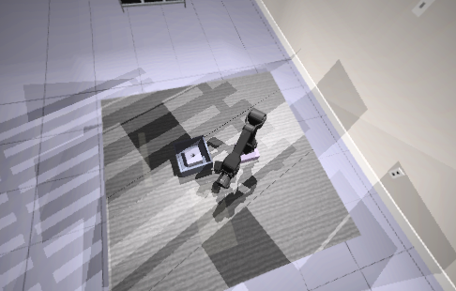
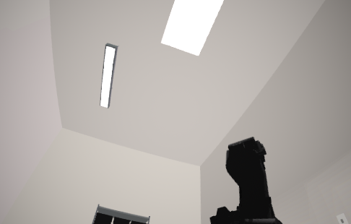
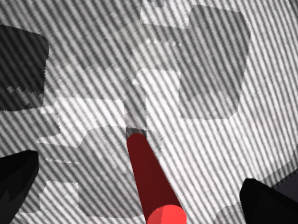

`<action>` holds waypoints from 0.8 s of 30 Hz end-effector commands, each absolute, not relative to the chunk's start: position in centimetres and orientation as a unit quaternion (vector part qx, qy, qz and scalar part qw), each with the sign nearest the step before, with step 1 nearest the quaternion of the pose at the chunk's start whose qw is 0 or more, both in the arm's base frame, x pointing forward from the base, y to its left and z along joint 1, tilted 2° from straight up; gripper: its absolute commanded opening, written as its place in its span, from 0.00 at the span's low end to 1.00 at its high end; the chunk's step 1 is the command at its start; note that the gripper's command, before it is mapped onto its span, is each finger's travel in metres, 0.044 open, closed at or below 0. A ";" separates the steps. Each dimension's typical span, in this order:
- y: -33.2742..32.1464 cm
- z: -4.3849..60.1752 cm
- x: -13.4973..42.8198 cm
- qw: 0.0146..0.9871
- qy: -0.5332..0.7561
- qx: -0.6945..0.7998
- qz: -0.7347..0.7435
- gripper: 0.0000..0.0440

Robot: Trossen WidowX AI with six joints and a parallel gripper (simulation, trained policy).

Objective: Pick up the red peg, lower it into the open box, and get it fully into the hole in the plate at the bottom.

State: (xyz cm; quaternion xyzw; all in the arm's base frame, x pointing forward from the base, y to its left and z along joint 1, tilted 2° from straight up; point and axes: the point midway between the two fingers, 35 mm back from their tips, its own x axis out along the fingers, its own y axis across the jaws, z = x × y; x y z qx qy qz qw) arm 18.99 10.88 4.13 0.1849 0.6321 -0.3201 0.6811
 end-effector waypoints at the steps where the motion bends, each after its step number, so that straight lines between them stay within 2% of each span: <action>1: 11.0 2.5 19.0 0.680 0.632 0.191 -0.319 1.00; 3: 10.9 1.8 19.0 0.680 0.632 0.192 -0.318 0.99; 5: 10.8 1.2 18.9 0.679 0.634 0.191 -0.318 0.94; 20: 10.2 -1.1 18.0 0.655 0.652 0.176 -0.340 0.07; 22: 10.1 -1.2 17.9 0.652 0.654 0.171 -0.344 0.00; 24: 9.9 -0.5 18.6 0.662 0.645 0.169 -0.342 0.00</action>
